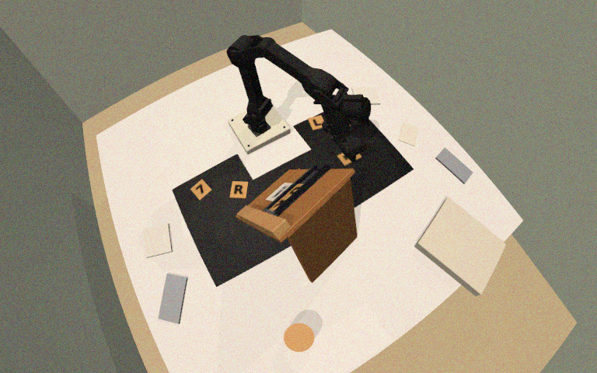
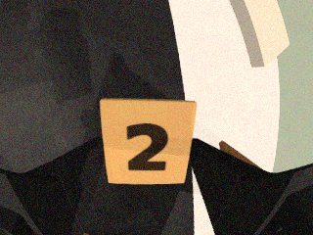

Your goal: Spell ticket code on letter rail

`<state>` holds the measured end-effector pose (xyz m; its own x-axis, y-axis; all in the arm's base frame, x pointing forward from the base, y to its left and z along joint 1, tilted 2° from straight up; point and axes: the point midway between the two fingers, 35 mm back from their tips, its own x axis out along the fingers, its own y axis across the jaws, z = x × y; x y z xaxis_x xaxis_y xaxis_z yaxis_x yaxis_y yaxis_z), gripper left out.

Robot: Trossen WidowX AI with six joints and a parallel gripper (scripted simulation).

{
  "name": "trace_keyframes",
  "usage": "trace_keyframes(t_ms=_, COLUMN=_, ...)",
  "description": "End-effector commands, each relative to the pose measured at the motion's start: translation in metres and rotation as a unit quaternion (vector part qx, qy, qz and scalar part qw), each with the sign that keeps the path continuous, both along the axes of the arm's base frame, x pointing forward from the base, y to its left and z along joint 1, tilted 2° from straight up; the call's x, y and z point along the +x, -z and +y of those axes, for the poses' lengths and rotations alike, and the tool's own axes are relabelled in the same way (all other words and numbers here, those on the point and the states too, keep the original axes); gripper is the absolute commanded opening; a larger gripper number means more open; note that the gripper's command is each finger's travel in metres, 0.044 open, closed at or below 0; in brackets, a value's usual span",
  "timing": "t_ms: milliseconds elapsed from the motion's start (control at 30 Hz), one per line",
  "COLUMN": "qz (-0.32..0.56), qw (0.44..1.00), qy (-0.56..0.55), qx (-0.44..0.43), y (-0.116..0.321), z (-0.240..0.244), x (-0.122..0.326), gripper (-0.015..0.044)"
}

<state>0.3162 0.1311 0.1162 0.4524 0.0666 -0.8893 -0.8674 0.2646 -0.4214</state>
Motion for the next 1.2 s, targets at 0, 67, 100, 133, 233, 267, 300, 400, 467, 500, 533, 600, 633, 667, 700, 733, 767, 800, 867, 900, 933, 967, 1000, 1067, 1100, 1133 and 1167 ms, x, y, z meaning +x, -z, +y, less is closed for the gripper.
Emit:
trace_keyframes(t_ms=0, qz=-0.019, qw=0.997, qy=0.063, qx=0.033, y=-0.006, z=-0.004, x=-0.002, gripper=0.0)
trace_keyframes(t_ms=67, qz=-0.028, qw=0.994, qy=0.09, qx=0.051, y=-0.009, z=-0.005, x=-0.002, gripper=0.0)
trace_keyframes(t_ms=100, qz=-0.033, qw=0.992, qy=0.104, qx=0.06, y=-0.011, z=-0.006, x=-0.003, gripper=0.0)
trace_keyframes(t_ms=133, qz=-0.037, qw=0.99, qy=0.117, qx=0.069, y=-0.013, z=-0.007, x=-0.003, gripper=0.0)
trace_keyframes(t_ms=233, qz=-0.05, qw=0.982, qy=0.156, qx=0.097, y=-0.018, z=-0.008, x=-0.004, gripper=0.0)
trace_keyframes(t_ms=267, qz=-0.054, qw=0.978, qy=0.169, qx=0.107, y=-0.02, z=-0.009, x=-0.004, gripper=0.0)
trace_keyframes(t_ms=300, qz=-0.059, qw=0.975, qy=0.182, qx=0.117, y=-0.022, z=-0.01, x=-0.004, gripper=0.0)
trace_keyframes(t_ms=400, qz=-0.071, qw=0.962, qy=0.22, qx=0.147, y=-0.027, z=-0.012, x=-0.005, gripper=0.0)
trace_keyframes(t_ms=467, qz=-0.078, qw=0.952, qy=0.244, qx=0.167, y=-0.031, z=-0.013, x=-0.006, gripper=0.0)
trace_keyframes(t_ms=500, qz=-0.082, qw=0.947, qy=0.256, qx=0.178, y=-0.033, z=-0.014, x=-0.006, gripper=0.0)
trace_keyframes(t_ms=533, qz=-0.085, qw=0.941, qy=0.268, qx=0.188, y=-0.034, z=-0.015, x=-0.007, gripper=0.0)
trace_keyframes(t_ms=600, qz=-0.092, qw=0.929, qy=0.291, qx=0.21, y=-0.038, z=-0.016, x=-0.008, gripper=0.0)
trace_keyframes(t_ms=633, qz=-0.095, qw=0.923, qy=0.302, qx=0.22, y=-0.04, z=-0.017, x=-0.008, gripper=0.0)
trace_keyframes(t_ms=667, qz=-0.098, qw=0.916, qy=0.313, qx=0.231, y=-0.041, z=-0.017, x=-0.009, gripper=0.0)
trace_keyframes(t_ms=700, qz=-0.101, qw=0.909, qy=0.324, qx=0.242, y=-0.043, z=-0.018, x=-0.009, gripper=0.0)
trace_keyframes(t_ms=733, qz=-0.104, qw=0.902, qy=0.335, qx=0.253, y=-0.045, z=-0.019, x=-0.01, gripper=0.0)
trace_keyframes(t_ms=767, qz=-0.107, qw=0.894, qy=0.346, qx=0.264, y=-0.047, z=-0.02, x=-0.01, gripper=0.0)
trace_keyframes(t_ms=800, qz=-0.11, qw=0.886, qy=0.356, qx=0.275, y=-0.048, z=-0.02, x=-0.011, gripper=0.0)
trace_keyframes(t_ms=867, qz=-0.115, qw=0.87, qy=0.376, qx=0.297, y=-0.052, z=-0.022, x=-0.012, gripper=0.0)
trace_keyframes(t_ms=900, qz=-0.117, qw=0.862, qy=0.386, qx=0.308, y=-0.053, z=-0.023, x=-0.012, gripper=0.0)
trace_keyframes(t_ms=933, qz=-0.119, qw=0.853, qy=0.396, qx=0.319, y=-0.055, z=-0.024, x=-0.013, gripper=0.0)
trace_keyframes(t_ms=967, qz=-0.121, qw=0.844, qy=0.406, qx=0.33, y=-0.057, z=-0.024, x=-0.014, gripper=0.0)
trace_keyframes(t_ms=1000, qz=-0.123, qw=0.834, qy=0.415, qx=0.341, y=-0.058, z=-0.025, x=-0.014, gripper=0.0)
trace_keyframes(t_ms=1067, qz=-0.125, qw=0.822, qy=0.427, qx=0.356, y=-0.06, z=-0.026, x=-0.015, gripper=0.0)
trace_keyframes(t_ms=1100, qz=-0.126, qw=0.82, qy=0.428, qx=0.358, y=-0.061, z=-0.026, x=-0.015, gripper=0.0)
trace_keyframes(t_ms=1133, qz=-0.126, qw=0.82, qy=0.428, qx=0.358, y=-0.061, z=-0.026, x=-0.015, gripper=0.0)
trace_keyframes(t_ms=1167, qz=-0.126, qw=0.82, qy=0.428, qx=0.358, y=-0.061, z=-0.026, x=-0.015, gripper=0.0)
